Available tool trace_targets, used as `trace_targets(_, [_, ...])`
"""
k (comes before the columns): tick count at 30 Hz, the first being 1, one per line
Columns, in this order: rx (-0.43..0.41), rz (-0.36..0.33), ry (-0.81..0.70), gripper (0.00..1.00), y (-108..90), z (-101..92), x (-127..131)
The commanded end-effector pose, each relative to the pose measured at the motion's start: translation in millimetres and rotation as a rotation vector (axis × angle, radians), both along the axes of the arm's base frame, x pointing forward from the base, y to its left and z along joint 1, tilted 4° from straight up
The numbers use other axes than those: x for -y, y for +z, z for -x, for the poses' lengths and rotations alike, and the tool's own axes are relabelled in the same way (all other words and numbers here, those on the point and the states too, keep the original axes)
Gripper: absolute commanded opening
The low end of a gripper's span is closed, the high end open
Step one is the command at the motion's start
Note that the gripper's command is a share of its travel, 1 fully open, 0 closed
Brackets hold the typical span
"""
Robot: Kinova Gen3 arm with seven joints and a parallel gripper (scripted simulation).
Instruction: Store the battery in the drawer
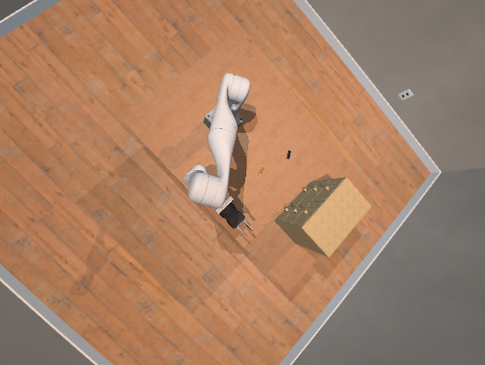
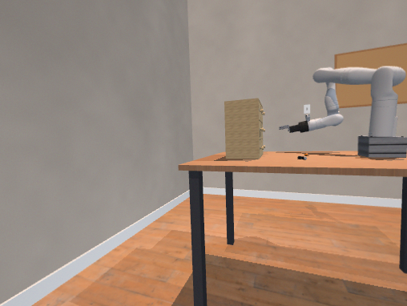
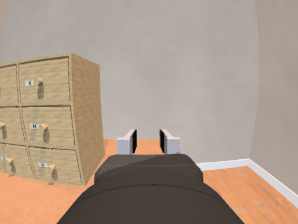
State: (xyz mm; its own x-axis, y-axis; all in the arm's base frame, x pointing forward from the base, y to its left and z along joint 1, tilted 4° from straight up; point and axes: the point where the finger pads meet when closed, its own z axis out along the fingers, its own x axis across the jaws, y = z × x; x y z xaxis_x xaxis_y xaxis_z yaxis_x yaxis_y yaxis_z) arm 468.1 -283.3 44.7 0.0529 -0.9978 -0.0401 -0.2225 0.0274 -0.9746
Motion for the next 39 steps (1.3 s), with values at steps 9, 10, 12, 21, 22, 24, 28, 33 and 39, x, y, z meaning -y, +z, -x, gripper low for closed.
trace_targets(9, [0.001, 0.000, 0.001, 0.67, 0.7, -1.2, -4])
trace_targets(10, [0.001, 0.000, 0.001, 0.67, 0.6, -1.3, -5])
trace_targets(12, [0.001, 0.000, 0.001, 0.67, 0.5, -1.6, -6])
trace_targets(21, [0.001, 0.000, 0.001, 0.67, 0.1, -3.4, -15])
trace_targets(22, [0.001, 0.000, 0.001, 0.67, 0.1, -3.4, -15])
trace_targets(24, [0.001, 0.000, 0.001, 0.67, 0.0, -3.7, -16])
trace_targets(28, [0.001, 0.000, 0.001, 0.67, -0.3, -4.7, -21])
trace_targets(33, [0.001, 0.000, 0.001, 0.67, -0.7, -6.3, -28])
trace_targets(39, [0.001, 0.000, 0.001, 0.67, -1.1, -8.0, -37])
